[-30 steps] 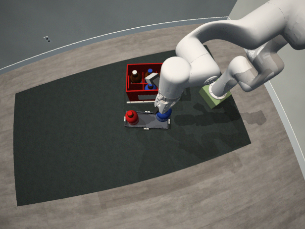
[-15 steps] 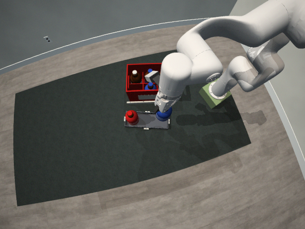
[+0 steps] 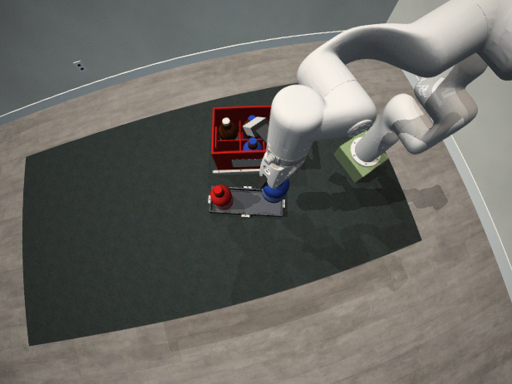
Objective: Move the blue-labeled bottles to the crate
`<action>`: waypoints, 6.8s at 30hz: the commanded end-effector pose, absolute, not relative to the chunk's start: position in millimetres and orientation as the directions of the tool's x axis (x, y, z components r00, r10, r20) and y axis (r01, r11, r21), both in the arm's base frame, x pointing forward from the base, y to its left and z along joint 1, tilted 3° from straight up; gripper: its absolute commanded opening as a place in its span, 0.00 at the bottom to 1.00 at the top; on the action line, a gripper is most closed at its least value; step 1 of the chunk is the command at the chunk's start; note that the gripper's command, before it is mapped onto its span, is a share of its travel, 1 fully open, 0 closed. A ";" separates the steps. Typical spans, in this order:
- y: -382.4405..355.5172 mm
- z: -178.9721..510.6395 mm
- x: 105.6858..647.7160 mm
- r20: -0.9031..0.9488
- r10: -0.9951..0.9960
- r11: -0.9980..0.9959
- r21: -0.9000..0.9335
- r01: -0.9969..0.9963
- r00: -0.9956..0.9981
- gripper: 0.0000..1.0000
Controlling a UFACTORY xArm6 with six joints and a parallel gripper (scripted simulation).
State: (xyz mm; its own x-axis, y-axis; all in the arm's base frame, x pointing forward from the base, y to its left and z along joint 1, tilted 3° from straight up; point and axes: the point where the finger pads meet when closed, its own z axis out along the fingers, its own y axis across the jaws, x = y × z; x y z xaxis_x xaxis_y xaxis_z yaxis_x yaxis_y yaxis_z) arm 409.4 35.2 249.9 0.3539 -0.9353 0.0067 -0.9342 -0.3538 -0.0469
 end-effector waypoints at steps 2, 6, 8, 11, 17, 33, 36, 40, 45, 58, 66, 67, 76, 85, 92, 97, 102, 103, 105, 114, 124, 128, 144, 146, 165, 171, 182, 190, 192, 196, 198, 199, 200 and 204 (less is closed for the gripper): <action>35.3 252.3 410.5 0.008 -0.935 -0.354 -0.052 -0.934 0.354 0.00; 35.3 252.3 410.5 0.008 -0.935 -0.354 -0.052 -0.934 0.354 0.00; 35.3 252.3 410.5 0.008 -0.935 -0.354 -0.052 -0.934 0.354 0.00; 35.3 252.3 410.5 0.008 -0.935 -0.354 -0.052 -0.934 0.354 0.00; 35.3 252.8 410.5 0.008 -0.935 -0.354 -0.052 -0.934 0.354 0.00; 35.1 265.8 409.7 0.008 -0.935 -0.354 -0.052 -0.934 0.354 0.00; 35.1 269.1 409.5 0.008 -0.935 -0.354 -0.052 -0.934 0.354 0.00; 35.1 272.5 409.3 0.008 -0.935 -0.354 -0.052 -0.934 0.354 0.00; 35.1 273.9 409.2 0.008 -0.935 -0.354 -0.052 -0.934 0.354 0.00; 35.0 274.5 409.2 0.008 -0.935 -0.354 -0.052 -0.934 0.354 0.00; 35.0 274.5 409.2 0.008 -0.935 -0.354 -0.052 -0.934 0.354 0.00; 35.0 274.5 409.2 0.008 -0.935 -0.354 -0.052 -0.934 0.354 0.00; 33.9 274.5 409.6 0.008 -0.935 -0.354 -0.052 -0.934 0.354 0.00; 31.8 274.5 410.4 0.008 -0.935 -0.354 -0.052 -0.934 0.354 0.00; 28.0 274.6 411.8 0.008 -0.935 -0.354 -0.052 -0.934 0.354 0.00; 25.8 274.6 412.6 0.008 -0.935 -0.354 -0.052 -0.934 0.354 0.00; 21.4 274.6 414.2 0.008 -0.935 -0.354 -0.052 -0.934 0.354 0.00; 20.4 274.6 414.5 0.008 -0.935 -0.354 -0.052 -0.934 0.354 0.00; 18.3 274.6 415.3 0.008 -0.935 -0.354 -0.052 -0.934 0.354 0.00; 9.6 274.7 418.5 0.008 -0.935 -0.354 -0.052 -0.934 0.354 0.00; -6.4 274.8 424.3 0.008 -0.935 -0.354 -0.052 -0.934 0.354 0.00; -11.9 274.9 426.3 0.008 -0.935 -0.354 -0.052 -0.934 0.354 0.00; -44.6 275.2 438.2 0.008 -0.935 -0.354 -0.052 -0.934 0.354 0.00; -44.6 275.2 438.2 0.008 -0.935 -0.354 -0.052 -0.934 0.354 0.00; -89.5 275.5 454.6 0.008 -0.935 -0.354 -0.052 -0.934 0.354 0.00; -105.2 275.6 460.3 0.008 -0.935 -0.354 -0.052 -0.934 0.354 0.00; -126.0 275.8 467.9 0.008 -0.935 -0.354 -0.052 -0.934 0.354 0.00; -141.8 275.9 473.6 0.008 -0.935 -0.354 -0.052 -0.934 0.354 0.00; -145.3 276.0 474.9 0.008 -0.935 -0.354 -0.052 -0.934 0.354 0.00; -150.3 276.0 476.7 0.008 -0.935 -0.354 -0.052 -0.934 0.354 0.00; -151.9 276.0 477.3 0.008 -0.935 -0.354 -0.052 -0.934 0.354 0.00; -153.4 276.0 477.8 0.008 -0.935 -0.354 -0.052 -0.934 0.354 0.00; -154.9 276.1 478.4 0.008 -0.935 -0.354 -0.052 -0.934 0.354 0.00; -160.6 276.1 480.4 0.008 -0.935 -0.354 -0.052 -0.934 0.354 0.00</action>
State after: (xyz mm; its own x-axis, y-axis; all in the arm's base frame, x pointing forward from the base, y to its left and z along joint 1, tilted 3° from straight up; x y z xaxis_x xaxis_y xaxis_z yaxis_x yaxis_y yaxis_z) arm 477.0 -153.6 273.7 0.3540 -0.9352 0.0049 -0.9341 -0.3538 -0.0477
